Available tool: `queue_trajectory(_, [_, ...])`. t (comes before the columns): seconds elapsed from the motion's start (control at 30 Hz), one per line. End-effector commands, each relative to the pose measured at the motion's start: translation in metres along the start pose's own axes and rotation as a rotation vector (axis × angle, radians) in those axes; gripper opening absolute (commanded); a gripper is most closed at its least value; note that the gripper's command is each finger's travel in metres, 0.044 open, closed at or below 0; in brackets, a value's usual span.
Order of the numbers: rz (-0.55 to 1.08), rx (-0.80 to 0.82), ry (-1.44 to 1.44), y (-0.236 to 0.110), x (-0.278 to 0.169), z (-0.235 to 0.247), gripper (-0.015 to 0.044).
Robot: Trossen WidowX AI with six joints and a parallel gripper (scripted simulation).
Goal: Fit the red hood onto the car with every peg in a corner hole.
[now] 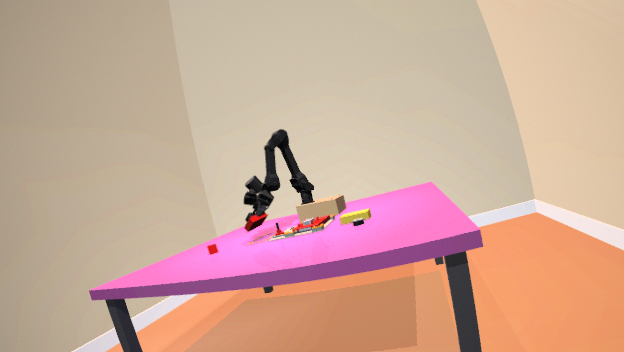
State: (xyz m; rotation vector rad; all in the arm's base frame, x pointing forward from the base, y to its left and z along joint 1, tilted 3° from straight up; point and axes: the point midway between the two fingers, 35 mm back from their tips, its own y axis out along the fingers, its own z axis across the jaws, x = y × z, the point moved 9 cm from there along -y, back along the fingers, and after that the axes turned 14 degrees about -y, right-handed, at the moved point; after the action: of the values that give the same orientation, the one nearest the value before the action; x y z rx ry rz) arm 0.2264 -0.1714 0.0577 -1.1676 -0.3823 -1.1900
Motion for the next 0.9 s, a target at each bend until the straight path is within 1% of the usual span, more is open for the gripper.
queue_trajectory(0.0, [-0.002, 0.006, 0.088, 0.0000, 0.0003, 0.0003, 0.0000])
queue_trajectory(0.87, [0.000, 0.006, 0.716, 0.0001, 0.0002, 0.0002, 0.0000])
